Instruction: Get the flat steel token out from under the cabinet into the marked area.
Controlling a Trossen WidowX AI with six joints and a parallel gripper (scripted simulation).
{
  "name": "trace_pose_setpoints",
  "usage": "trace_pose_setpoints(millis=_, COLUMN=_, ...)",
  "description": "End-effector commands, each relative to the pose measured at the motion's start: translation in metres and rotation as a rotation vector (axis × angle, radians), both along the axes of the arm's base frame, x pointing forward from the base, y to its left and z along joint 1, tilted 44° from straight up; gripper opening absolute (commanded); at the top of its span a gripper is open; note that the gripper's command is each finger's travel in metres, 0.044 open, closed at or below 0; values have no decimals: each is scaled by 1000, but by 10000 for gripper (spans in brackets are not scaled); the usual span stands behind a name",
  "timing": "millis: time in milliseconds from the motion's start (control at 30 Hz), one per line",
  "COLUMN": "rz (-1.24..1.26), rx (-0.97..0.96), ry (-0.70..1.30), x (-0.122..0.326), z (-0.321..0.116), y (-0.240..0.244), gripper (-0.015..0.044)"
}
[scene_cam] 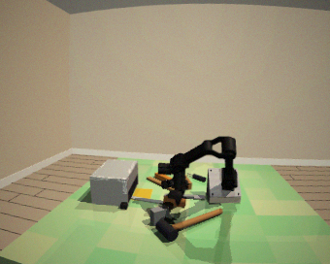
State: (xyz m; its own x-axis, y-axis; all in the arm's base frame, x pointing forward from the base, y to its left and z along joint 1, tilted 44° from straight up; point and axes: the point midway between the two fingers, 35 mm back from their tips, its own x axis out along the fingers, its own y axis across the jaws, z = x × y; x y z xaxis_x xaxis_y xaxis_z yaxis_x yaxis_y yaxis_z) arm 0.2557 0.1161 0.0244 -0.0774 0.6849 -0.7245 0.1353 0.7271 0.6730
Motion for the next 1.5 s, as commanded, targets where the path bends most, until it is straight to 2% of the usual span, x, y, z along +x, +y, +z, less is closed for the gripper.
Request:
trace_pose_setpoints(millis=0, rz=-5, rx=2, ry=7, x=-6, z=0, y=1, gripper=0)
trace_pose_setpoints(millis=867, rz=-5, rx=2, ry=9, x=-37, z=6, y=4, gripper=0)
trace_pose_setpoints(millis=1467, rz=-6, rx=1, ry=10, x=-38, z=18, y=11, gripper=0)
